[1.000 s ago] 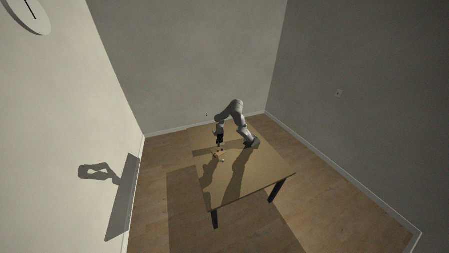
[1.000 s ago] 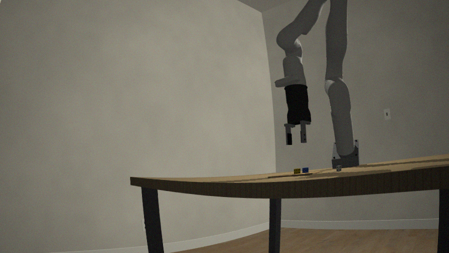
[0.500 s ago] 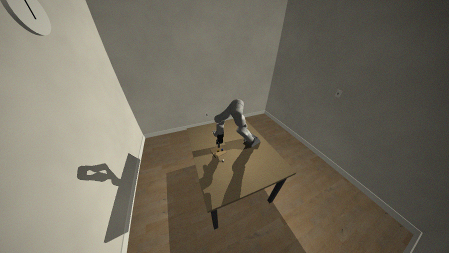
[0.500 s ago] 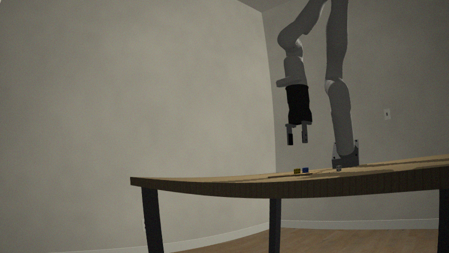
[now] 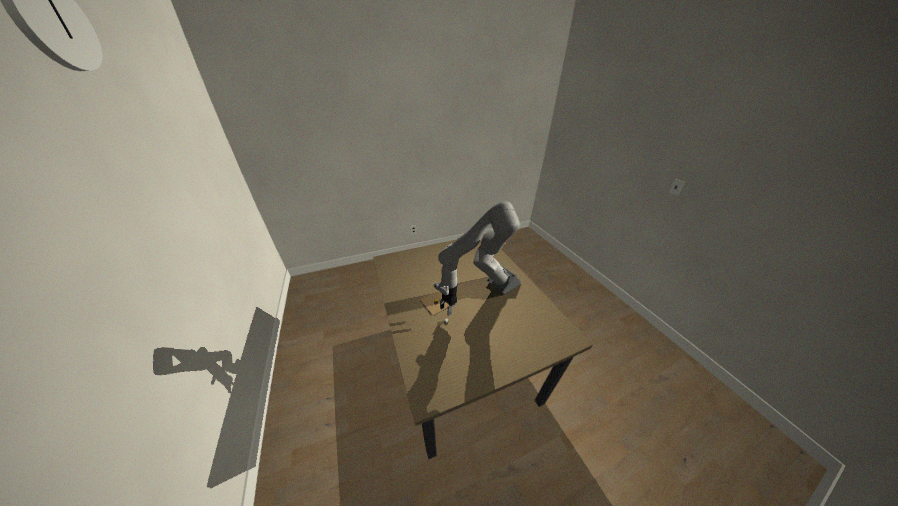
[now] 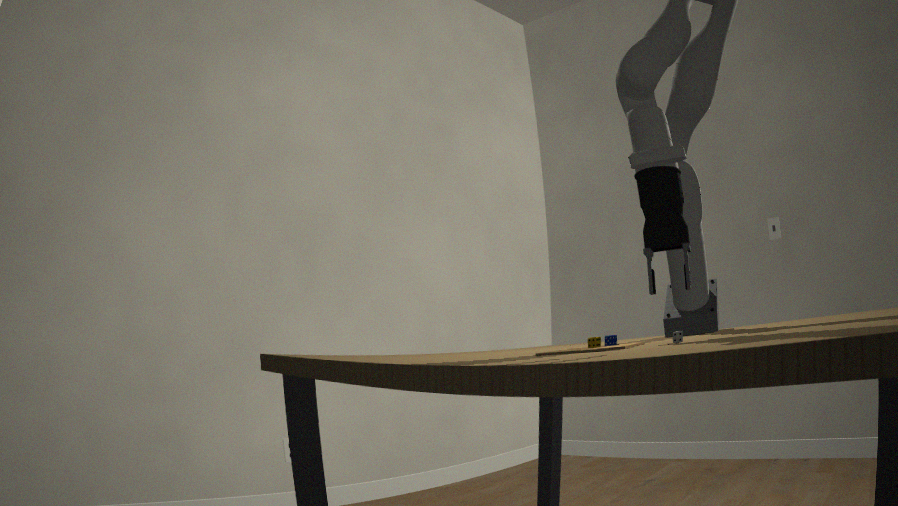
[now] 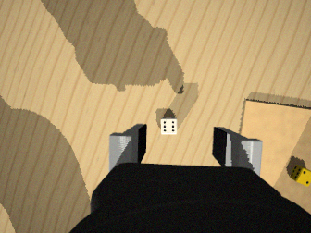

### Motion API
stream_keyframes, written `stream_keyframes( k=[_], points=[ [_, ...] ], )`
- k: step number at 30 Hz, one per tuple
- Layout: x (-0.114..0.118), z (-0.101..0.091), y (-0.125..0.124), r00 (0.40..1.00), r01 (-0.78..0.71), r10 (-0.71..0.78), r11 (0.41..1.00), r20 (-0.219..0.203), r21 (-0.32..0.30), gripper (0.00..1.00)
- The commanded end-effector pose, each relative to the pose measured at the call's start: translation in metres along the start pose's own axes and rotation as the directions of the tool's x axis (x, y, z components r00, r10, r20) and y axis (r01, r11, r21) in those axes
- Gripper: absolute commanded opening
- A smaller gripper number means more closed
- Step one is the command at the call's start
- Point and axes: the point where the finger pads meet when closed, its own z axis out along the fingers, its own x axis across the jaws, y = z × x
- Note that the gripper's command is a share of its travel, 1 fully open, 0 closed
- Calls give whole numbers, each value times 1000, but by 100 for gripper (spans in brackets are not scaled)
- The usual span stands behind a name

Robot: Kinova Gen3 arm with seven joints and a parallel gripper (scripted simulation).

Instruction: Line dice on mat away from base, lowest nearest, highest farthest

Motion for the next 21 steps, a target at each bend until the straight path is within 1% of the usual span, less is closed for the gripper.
stream_keyframes(
  k=[1,2,3,21],
  points=[
    [-10,-2,-2,998,52,-51,999,-19,10,100],
    [-10,-2,-2,998,52,-52,999,-19,10,100],
    [-10,-2,-2,998,52,-52,999,-19,10,64],
    [-10,-2,-2,998,52,-52,999,-19,10,64]
  ],
)
